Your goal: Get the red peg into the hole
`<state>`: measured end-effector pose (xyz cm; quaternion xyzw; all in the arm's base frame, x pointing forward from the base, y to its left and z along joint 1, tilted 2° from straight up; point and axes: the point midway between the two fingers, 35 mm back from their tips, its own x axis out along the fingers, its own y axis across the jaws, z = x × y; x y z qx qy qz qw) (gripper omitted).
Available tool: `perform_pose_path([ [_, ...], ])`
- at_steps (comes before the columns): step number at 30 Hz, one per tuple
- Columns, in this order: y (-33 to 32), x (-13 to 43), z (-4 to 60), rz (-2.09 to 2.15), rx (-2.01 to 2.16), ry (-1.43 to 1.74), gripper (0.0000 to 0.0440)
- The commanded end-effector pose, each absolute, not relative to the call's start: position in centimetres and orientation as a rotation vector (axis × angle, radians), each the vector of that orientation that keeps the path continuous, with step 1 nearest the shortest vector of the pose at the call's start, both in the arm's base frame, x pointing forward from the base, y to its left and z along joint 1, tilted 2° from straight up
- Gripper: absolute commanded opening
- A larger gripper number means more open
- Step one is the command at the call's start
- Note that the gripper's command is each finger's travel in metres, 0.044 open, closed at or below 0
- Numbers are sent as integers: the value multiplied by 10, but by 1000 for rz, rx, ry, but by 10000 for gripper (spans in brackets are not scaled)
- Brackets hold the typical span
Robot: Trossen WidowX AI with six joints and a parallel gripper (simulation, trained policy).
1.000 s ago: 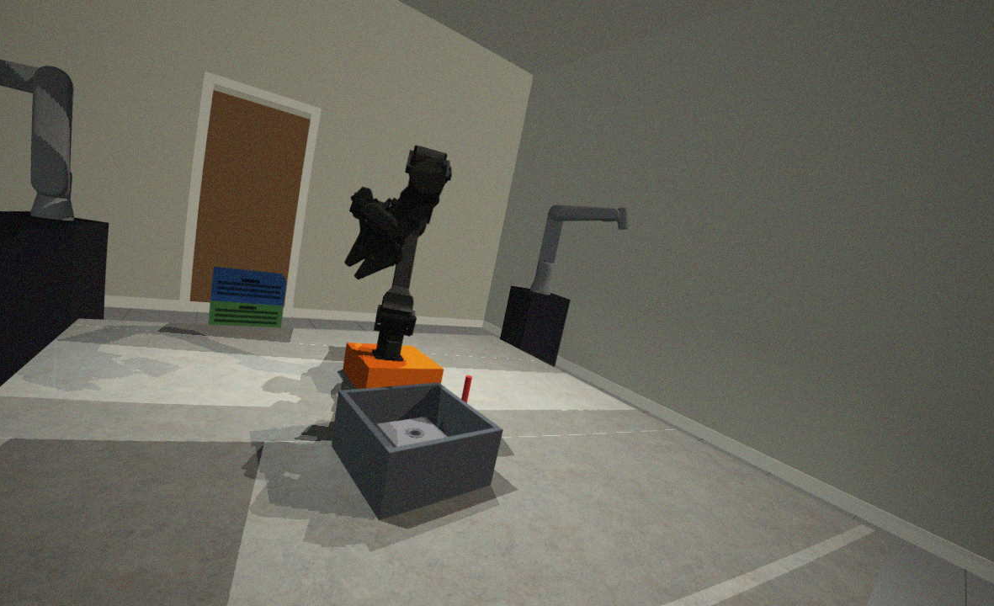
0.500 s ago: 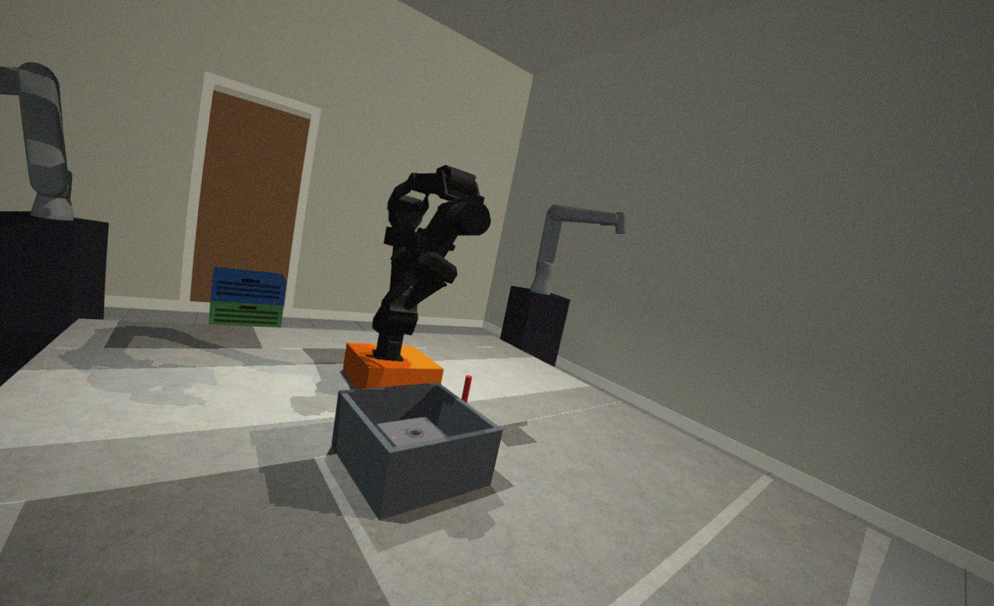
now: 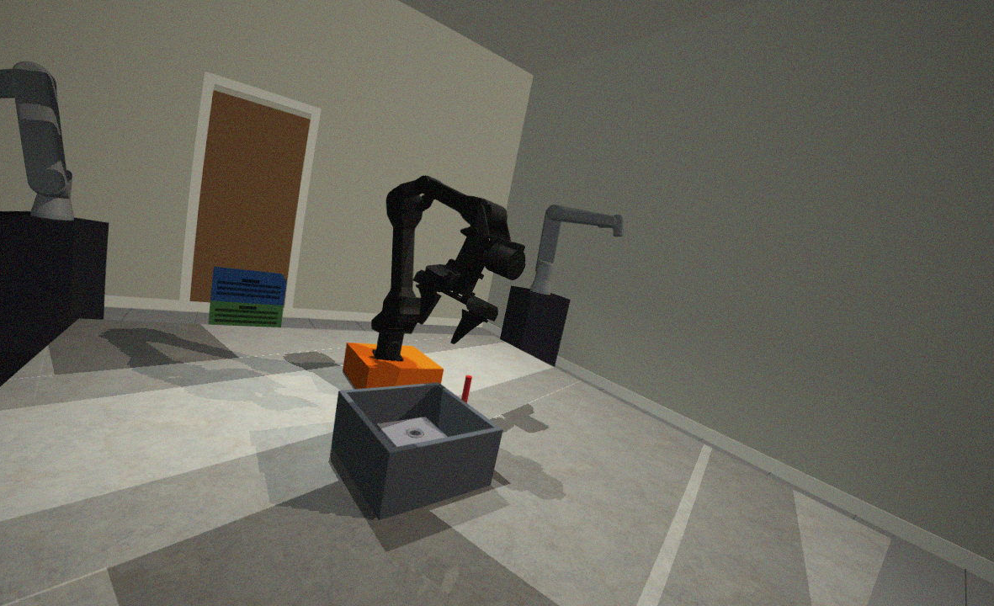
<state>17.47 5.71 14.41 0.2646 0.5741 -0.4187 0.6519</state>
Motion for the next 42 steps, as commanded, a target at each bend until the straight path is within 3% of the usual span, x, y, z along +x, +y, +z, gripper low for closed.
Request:
perform_pose_path([
  [1,79,159,125,-896,505,1410,440],
  [32,148,141,-6,-591,355,1497,430],
  [34,148,140,-12,-585,348,1503,398],
  [42,144,136,-29,-614,321,1538,188],
])
